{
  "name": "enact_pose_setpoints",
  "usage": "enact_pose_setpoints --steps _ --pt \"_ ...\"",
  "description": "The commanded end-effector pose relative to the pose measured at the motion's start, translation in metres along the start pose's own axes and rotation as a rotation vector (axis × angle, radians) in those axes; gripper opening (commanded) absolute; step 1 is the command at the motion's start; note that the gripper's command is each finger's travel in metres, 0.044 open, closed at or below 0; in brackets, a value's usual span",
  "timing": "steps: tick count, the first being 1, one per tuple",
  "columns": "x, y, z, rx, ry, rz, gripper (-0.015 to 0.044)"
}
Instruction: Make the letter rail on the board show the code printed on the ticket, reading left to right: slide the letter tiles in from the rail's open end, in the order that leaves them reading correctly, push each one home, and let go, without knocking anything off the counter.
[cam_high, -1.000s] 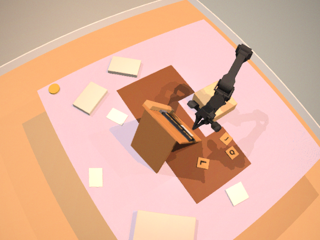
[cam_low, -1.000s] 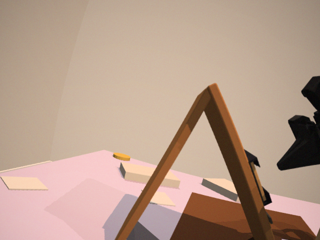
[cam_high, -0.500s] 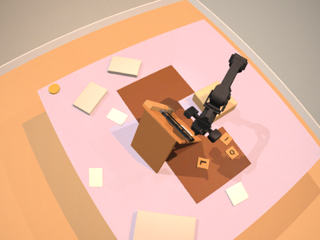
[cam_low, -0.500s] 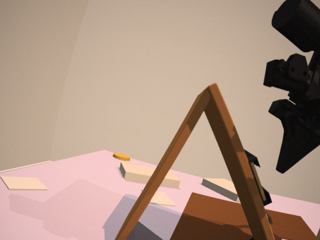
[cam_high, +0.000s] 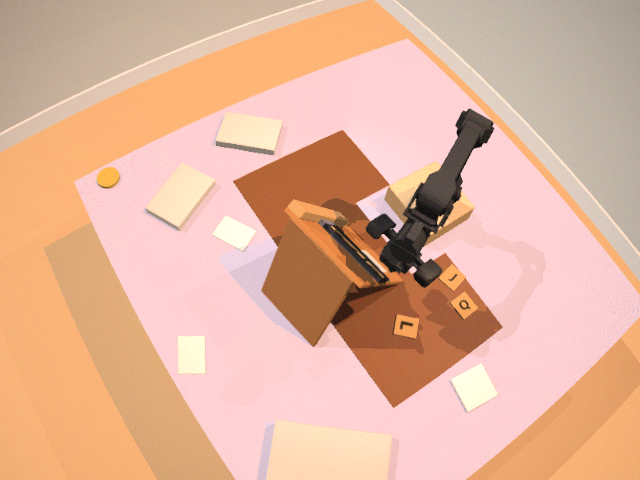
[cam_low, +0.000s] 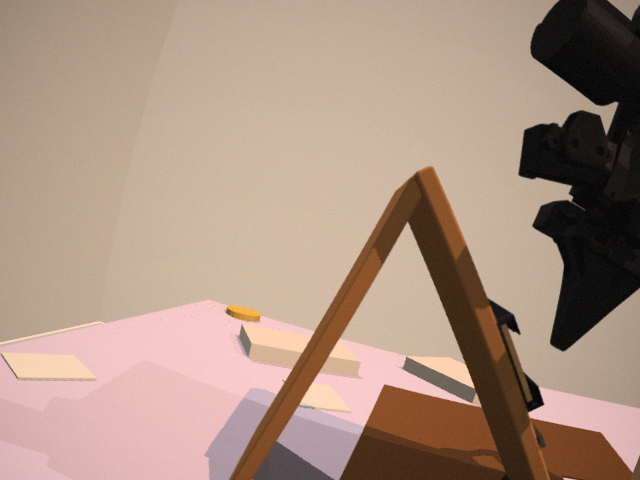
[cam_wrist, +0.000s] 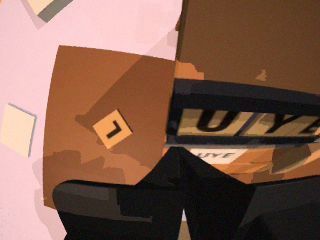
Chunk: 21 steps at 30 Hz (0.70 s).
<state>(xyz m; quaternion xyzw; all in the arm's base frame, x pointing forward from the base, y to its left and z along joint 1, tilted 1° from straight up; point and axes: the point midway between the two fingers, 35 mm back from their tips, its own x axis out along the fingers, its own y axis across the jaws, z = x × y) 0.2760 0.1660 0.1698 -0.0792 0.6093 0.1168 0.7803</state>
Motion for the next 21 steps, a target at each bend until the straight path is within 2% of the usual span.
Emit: enact_pose_setpoints --steps 1,21 --pt "0.0017 0.0005 0.0021 0.002 -0.002 0.005 0.0000" --pt "0.0084 0.0019 0.0094 0.002 -0.002 0.005 0.0000"
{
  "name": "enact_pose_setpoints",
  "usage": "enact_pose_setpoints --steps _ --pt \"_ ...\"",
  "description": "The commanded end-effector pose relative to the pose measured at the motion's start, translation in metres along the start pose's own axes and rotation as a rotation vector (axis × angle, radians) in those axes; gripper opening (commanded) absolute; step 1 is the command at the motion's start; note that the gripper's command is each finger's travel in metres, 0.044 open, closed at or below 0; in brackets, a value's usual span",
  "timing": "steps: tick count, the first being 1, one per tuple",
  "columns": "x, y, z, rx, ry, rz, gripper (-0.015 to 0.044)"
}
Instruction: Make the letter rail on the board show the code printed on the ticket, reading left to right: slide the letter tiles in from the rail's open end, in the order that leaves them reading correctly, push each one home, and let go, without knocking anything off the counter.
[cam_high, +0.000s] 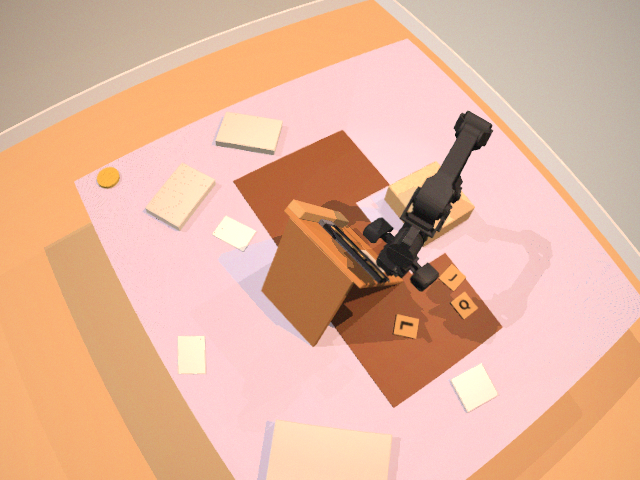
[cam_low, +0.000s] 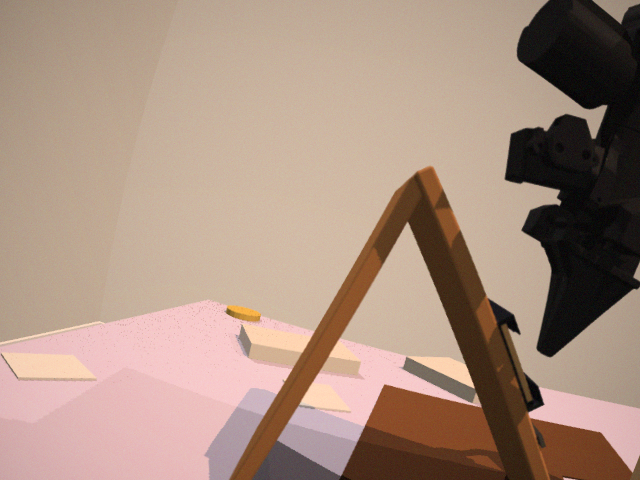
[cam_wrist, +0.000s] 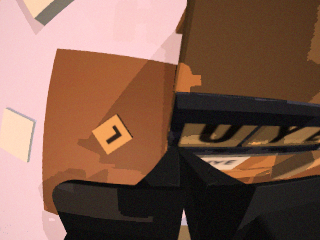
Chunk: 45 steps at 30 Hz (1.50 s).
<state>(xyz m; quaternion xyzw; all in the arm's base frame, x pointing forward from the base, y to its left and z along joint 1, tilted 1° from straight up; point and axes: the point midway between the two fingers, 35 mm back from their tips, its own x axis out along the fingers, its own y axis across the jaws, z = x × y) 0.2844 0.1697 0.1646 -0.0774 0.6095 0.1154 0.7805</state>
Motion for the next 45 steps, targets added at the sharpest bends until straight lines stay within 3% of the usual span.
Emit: enact_pose_setpoints --steps 1,45 --pt "0.001 0.001 0.002 -0.003 -0.002 0.005 0.0000" --pt "0.011 -0.004 0.010 -0.003 -0.003 0.004 0.0000"
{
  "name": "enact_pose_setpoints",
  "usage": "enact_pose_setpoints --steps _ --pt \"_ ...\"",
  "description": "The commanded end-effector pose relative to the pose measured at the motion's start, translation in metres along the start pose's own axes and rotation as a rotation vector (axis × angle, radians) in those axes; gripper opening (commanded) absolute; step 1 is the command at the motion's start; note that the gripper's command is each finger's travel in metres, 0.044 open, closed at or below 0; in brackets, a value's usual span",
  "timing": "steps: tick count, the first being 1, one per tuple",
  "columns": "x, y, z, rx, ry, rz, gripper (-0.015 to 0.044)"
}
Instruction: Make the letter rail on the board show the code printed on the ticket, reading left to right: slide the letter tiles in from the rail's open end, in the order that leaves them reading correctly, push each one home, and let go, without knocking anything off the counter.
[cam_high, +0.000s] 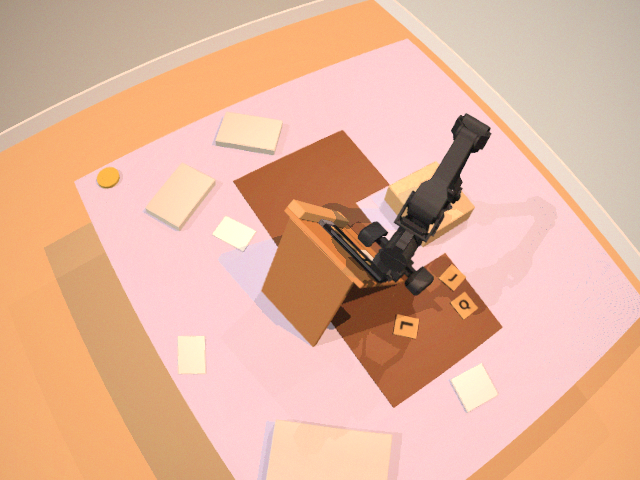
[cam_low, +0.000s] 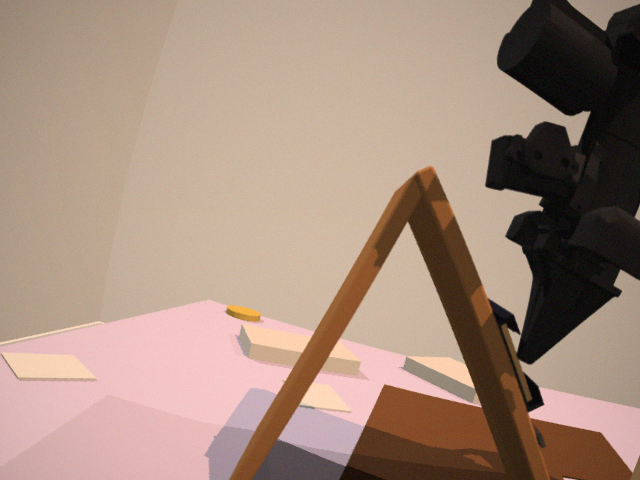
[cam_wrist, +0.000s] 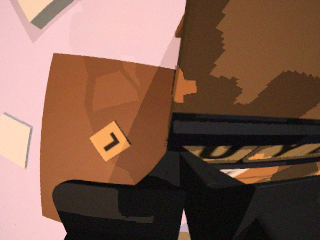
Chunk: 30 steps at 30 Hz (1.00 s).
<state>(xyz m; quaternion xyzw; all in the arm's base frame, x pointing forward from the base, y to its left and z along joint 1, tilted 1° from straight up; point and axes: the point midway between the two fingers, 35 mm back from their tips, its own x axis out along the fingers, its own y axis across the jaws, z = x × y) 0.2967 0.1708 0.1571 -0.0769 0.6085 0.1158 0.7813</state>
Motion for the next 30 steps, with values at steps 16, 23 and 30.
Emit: enact_pose_setpoints --steps 16,23,30 --pt "0.0009 -0.0066 0.0005 -0.003 0.000 0.003 0.0000" --pt "0.0010 -0.0089 0.0007 -0.003 0.000 0.003 0.0000" --pt "0.0010 -0.0113 0.0007 -0.003 0.000 0.003 0.0000"
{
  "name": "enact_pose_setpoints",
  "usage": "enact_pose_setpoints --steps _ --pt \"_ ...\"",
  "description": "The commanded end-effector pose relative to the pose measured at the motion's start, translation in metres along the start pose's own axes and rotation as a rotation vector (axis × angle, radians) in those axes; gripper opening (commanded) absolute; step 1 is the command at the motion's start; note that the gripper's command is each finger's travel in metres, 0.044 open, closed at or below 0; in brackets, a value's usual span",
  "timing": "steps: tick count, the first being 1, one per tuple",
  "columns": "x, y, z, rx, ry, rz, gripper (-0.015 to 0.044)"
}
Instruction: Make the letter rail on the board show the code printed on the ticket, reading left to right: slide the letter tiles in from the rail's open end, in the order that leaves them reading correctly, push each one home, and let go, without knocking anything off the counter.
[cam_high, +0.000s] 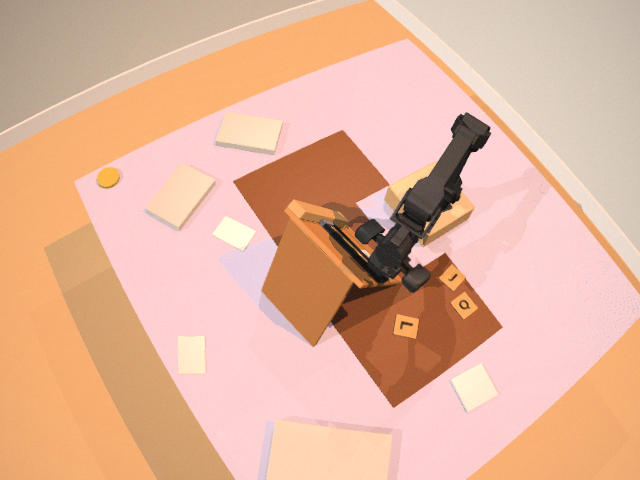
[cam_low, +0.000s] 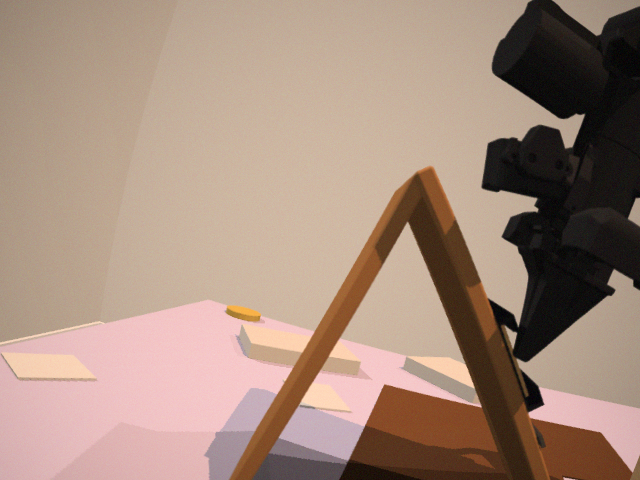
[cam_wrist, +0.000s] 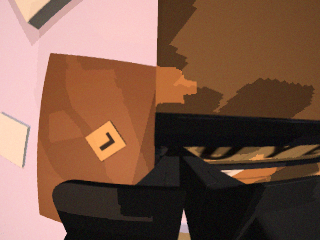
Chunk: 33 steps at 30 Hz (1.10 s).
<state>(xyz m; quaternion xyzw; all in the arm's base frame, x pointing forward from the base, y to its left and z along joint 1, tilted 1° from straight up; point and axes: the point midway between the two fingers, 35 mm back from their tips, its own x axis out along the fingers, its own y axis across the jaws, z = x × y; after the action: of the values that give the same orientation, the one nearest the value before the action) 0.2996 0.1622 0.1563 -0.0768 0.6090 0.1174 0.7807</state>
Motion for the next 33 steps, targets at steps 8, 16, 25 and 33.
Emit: enact_pose_setpoints --steps 8,16,25,33 --pt "-0.003 0.000 -0.003 -0.001 -0.001 0.000 0.0000" --pt "-0.013 0.000 -0.012 -0.001 0.000 0.000 0.0000" --pt "-0.022 0.000 -0.020 -0.001 0.000 0.000 0.0000" --pt "-0.060 -0.041 -0.028 0.029 -0.166 0.074 0.0157"
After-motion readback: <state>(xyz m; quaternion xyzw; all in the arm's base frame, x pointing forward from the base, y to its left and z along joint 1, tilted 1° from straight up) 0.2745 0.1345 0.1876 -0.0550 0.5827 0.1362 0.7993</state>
